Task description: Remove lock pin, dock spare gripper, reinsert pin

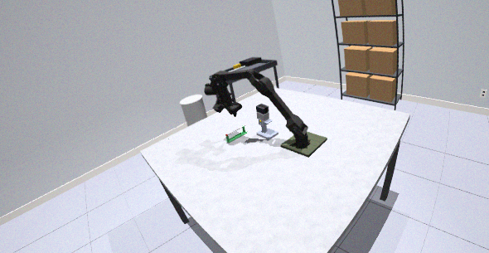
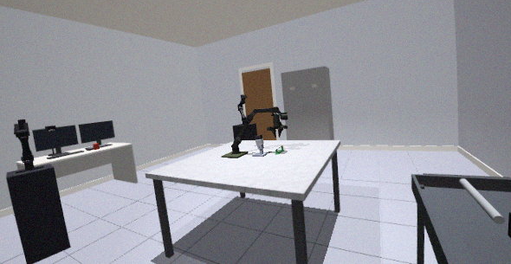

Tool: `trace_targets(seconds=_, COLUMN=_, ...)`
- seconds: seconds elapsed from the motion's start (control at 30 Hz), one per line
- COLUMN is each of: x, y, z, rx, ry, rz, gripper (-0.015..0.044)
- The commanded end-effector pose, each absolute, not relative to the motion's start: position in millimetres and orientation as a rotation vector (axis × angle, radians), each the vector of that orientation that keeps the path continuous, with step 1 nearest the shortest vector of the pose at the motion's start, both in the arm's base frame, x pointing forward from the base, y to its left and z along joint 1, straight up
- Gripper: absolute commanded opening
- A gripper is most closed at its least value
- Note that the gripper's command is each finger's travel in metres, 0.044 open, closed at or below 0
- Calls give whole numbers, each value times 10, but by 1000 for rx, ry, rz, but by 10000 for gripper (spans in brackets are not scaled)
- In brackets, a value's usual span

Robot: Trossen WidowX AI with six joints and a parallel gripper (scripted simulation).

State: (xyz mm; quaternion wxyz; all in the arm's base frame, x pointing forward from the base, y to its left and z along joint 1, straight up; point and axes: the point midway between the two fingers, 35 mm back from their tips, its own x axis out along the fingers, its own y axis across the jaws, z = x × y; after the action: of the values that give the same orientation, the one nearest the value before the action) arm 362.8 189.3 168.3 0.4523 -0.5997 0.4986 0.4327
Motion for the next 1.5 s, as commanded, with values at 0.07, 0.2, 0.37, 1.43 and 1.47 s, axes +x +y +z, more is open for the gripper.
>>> trace_targets(seconds=0.07, x=3675, y=1922, z=1397, rx=-1501, ry=1252, rz=1105, gripper=180)
trace_targets(seconds=0.2, x=3692, y=1938, z=1069, rx=-1516, ry=1275, rz=1142, gripper=180)
trace_targets(seconds=0.37, x=3699, y=1935, z=945, rx=-1521, ry=1283, rz=1155, gripper=180)
trace_targets(seconds=1.43, x=3727, y=1934, z=433, rx=-1522, ry=1283, rz=1155, gripper=180)
trace_targets(seconds=1.47, x=3726, y=1933, z=420, rx=-1522, ry=1283, rz=1155, gripper=180)
